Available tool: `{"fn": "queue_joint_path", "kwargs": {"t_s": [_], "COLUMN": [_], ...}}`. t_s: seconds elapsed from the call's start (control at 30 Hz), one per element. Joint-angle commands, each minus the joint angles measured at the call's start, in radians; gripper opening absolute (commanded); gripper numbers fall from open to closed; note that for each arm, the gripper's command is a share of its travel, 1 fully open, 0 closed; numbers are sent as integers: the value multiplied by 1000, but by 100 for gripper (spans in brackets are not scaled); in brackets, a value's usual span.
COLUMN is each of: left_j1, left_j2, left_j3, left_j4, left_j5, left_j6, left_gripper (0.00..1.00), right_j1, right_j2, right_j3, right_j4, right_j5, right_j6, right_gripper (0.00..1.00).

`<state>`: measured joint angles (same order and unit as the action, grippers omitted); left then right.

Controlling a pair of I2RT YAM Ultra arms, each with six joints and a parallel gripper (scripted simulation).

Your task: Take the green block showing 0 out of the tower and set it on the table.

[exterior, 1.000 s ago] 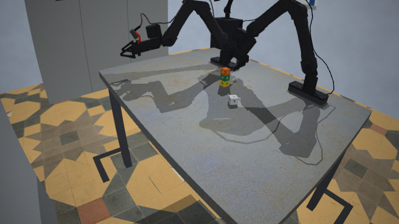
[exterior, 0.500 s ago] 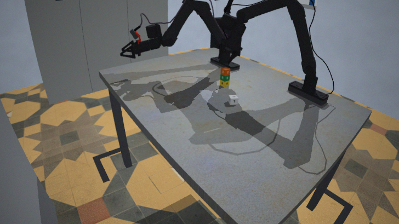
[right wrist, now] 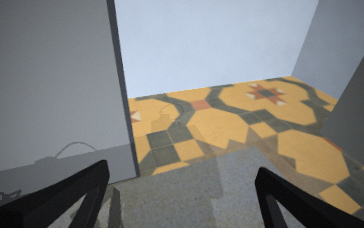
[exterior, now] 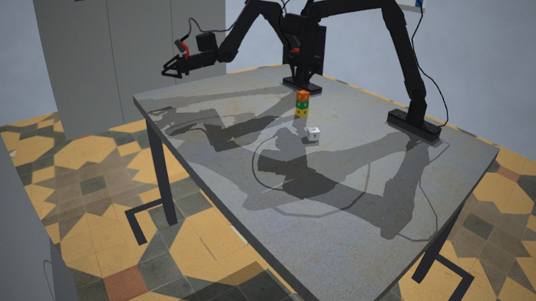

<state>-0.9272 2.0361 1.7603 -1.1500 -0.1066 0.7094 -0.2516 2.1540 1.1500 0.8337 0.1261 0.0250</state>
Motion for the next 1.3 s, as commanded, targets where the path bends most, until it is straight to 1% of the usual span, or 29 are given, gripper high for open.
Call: {"fn": "queue_joint_path", "kwargs": {"t_s": [0.0, 0.03, 0.1, 0.2, 0.27, 0.57, 0.83, 1.27], "left_j1": [16, 32, 68, 91, 95, 89, 71, 73], "left_j2": [35, 47, 72, 89, 95, 92, 66, 81], "left_j3": [55, 61, 76, 102, 110, 114, 28, -27], "left_j4": [-105, -118, -141, -153, -141, -144, -83, -22], "left_j5": [70, 84, 110, 121, 107, 107, 107, 107], "left_j6": [-22, 7, -9, -18, 4, 3, -21, -21], "left_gripper": [55, 55, 55, 55, 55, 55, 55, 55], "right_j1": [0, 0, 0, 0, 0, 0, 0, 0], "right_j2": [-8, -8, -8, -8, -8, -8, -8, -8], "right_j3": [5, 5, 5, 5, 5, 5, 5, 5], "right_j4": [5, 5, 5, 5, 5, 5, 5, 5], "right_j5": [0, 0, 0, 0, 0, 0, 0, 0], "right_j6": [0, 0, 0, 0, 0, 0, 0, 0], "right_gripper": [100, 100, 100, 100, 100, 100, 100, 100]}}
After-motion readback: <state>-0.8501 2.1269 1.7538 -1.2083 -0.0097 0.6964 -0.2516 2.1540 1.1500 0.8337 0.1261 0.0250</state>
